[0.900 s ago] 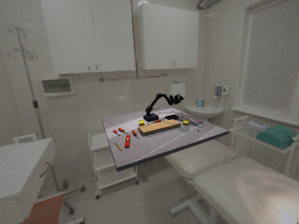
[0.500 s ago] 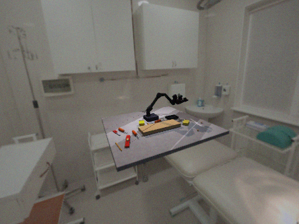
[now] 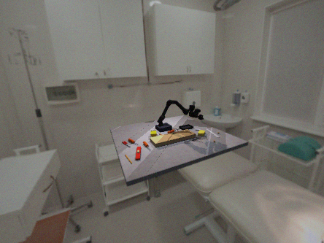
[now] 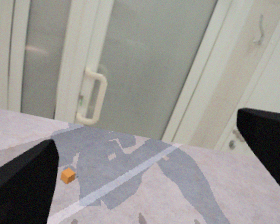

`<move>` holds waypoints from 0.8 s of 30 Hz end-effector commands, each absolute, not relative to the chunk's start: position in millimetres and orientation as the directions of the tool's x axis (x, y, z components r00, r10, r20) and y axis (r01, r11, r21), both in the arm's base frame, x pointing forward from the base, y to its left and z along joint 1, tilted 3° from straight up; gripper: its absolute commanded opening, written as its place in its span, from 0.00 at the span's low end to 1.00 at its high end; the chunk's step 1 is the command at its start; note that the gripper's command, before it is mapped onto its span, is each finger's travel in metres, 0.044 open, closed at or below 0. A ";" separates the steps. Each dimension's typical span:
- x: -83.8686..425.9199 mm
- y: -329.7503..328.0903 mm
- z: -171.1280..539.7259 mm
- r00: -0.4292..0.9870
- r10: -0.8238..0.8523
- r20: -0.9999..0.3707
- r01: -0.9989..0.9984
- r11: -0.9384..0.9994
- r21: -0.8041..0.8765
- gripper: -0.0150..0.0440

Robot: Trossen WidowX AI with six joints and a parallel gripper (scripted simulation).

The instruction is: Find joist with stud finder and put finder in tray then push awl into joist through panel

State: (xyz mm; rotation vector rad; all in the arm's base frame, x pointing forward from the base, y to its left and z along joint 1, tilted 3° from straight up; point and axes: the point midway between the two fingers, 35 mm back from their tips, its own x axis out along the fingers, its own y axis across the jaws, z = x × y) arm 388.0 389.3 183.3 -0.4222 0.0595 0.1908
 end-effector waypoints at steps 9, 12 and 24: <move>476.5 201.7 136.9 0.897 -0.101 -0.430 -0.177 0.809 -0.560 1.00; 480.4 149.6 125.5 0.840 -0.169 -0.516 -0.186 0.804 -0.565 1.00; 421.6 -37.8 89.4 0.483 -0.348 -0.804 -0.121 0.882 -0.454 1.00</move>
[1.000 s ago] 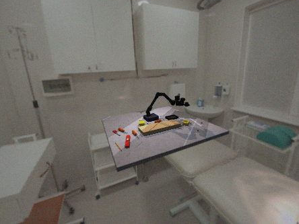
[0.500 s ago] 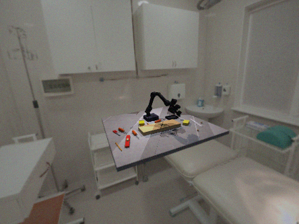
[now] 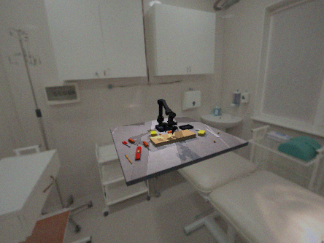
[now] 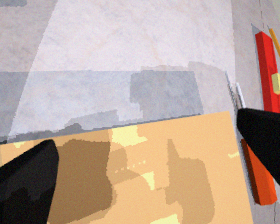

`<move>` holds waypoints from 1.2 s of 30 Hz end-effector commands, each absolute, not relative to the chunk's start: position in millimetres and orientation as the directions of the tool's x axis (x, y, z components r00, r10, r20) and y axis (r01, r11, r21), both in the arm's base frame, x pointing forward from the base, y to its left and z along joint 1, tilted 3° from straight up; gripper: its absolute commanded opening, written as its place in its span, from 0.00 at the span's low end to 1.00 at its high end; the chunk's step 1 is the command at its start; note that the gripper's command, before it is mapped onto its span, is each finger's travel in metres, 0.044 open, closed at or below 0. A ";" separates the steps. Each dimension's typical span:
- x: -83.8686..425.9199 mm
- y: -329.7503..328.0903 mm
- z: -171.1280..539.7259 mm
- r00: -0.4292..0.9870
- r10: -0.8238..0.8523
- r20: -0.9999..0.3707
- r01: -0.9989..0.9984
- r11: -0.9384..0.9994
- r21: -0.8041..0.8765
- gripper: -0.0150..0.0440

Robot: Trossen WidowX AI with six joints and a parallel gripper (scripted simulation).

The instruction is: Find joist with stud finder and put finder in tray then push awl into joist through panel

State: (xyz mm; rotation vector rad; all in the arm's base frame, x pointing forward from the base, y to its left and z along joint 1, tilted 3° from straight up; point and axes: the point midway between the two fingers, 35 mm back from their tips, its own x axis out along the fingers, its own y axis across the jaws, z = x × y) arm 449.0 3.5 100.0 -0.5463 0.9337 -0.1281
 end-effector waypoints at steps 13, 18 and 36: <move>243.9 -147.7 80.9 -0.039 -0.082 -0.996 0.116 0.989 -0.086 1.00; 234.6 -148.6 82.1 -0.056 -0.056 -0.997 0.138 0.988 -0.063 1.00; 227.3 -142.1 79.0 -0.057 -0.055 -0.997 0.138 0.988 -0.062 1.00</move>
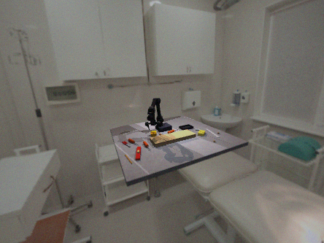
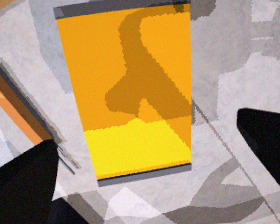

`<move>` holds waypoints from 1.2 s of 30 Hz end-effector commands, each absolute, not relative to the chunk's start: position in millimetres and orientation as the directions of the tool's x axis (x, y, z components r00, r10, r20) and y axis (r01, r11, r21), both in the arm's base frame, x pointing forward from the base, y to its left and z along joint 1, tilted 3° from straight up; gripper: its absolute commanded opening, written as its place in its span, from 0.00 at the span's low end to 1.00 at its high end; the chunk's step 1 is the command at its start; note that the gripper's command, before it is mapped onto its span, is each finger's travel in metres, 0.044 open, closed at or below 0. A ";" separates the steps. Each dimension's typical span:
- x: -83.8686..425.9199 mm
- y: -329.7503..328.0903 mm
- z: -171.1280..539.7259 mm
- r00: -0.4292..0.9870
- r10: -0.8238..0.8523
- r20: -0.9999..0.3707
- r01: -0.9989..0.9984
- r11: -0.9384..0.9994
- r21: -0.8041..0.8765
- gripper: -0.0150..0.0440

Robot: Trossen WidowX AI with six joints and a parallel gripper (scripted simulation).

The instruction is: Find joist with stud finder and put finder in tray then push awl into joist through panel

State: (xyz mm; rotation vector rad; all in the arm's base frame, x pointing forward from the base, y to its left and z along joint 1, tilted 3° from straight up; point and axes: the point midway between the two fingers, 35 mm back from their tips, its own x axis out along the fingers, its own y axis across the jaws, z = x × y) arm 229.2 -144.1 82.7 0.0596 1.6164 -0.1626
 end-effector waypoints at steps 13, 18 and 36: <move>228.4 -143.9 57.7 -0.057 -0.055 -0.997 0.138 0.988 -0.063 1.00; 228.4 -144.4 49.6 -0.057 -0.055 -0.997 0.138 0.988 -0.063 1.00; 227.5 -145.0 31.3 -0.057 -0.055 -0.997 0.138 0.988 -0.063 0.84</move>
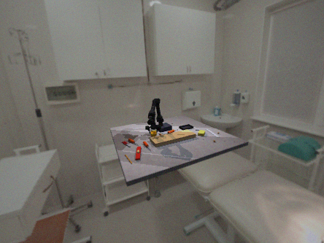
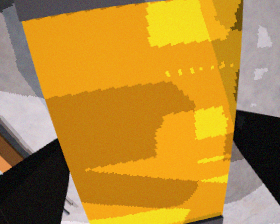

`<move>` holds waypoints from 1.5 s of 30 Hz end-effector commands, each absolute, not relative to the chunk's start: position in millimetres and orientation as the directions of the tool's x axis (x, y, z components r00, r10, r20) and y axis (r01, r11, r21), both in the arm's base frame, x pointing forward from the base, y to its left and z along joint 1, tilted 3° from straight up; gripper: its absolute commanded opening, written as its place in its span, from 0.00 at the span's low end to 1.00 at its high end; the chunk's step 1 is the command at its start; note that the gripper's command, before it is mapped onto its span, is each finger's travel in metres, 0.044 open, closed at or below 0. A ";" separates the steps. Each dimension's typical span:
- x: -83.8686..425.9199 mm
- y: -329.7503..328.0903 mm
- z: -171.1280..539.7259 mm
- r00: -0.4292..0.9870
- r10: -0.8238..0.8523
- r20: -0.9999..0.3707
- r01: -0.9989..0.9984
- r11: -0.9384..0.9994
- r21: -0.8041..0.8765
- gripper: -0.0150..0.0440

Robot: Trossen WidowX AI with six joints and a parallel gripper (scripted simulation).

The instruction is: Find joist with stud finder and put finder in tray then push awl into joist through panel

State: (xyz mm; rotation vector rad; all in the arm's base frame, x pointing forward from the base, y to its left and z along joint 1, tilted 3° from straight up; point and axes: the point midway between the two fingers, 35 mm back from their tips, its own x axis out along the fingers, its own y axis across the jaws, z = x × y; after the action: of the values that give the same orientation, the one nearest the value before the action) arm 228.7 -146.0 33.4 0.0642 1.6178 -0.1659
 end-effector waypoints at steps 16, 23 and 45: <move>227.8 -144.8 37.9 -0.057 -0.055 -0.997 0.138 0.988 -0.063 0.46; 227.9 -143.9 52.6 -0.057 -0.055 -0.997 0.138 0.988 -0.063 0.25; 221.3 -183.7 69.4 -0.058 -0.060 -0.997 0.138 0.988 -0.067 0.25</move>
State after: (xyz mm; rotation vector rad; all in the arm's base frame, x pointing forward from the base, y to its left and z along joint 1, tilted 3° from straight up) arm 221.5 -175.0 66.6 0.0699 1.6241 -0.1619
